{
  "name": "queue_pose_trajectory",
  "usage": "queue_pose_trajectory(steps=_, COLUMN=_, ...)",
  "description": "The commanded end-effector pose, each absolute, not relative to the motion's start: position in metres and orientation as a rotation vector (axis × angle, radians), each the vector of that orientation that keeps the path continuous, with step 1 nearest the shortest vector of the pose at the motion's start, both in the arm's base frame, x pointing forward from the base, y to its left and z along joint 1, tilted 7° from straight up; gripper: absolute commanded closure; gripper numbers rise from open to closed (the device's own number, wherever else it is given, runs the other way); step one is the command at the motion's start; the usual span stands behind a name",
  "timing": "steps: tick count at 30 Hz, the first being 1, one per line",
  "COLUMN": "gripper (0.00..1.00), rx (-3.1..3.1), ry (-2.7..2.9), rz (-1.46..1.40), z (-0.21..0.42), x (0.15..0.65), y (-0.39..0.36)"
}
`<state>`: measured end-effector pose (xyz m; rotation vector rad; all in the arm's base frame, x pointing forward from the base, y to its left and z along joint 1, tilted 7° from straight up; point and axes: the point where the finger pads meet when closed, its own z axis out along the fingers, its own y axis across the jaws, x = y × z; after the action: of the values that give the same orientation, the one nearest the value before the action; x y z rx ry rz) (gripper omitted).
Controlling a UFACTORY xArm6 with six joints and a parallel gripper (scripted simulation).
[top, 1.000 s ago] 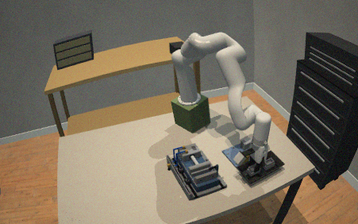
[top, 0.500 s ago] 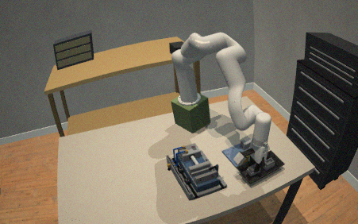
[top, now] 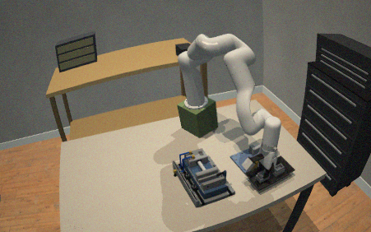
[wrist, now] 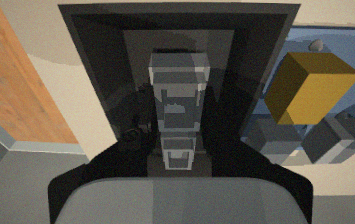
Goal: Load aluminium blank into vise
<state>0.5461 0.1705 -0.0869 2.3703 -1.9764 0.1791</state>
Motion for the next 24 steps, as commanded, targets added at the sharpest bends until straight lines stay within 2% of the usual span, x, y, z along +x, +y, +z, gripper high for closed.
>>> queue_pose_trajectory(steps=1, gripper=1.00, rx=2.373, ry=-1.979, rz=0.183, z=-0.0856, x=0.5479, y=0.1713)
queue_pose_trajectory(steps=24, gripper=1.00, rx=2.373, ry=-1.980, rz=0.183, z=-0.0946, x=0.5487, y=0.1700)
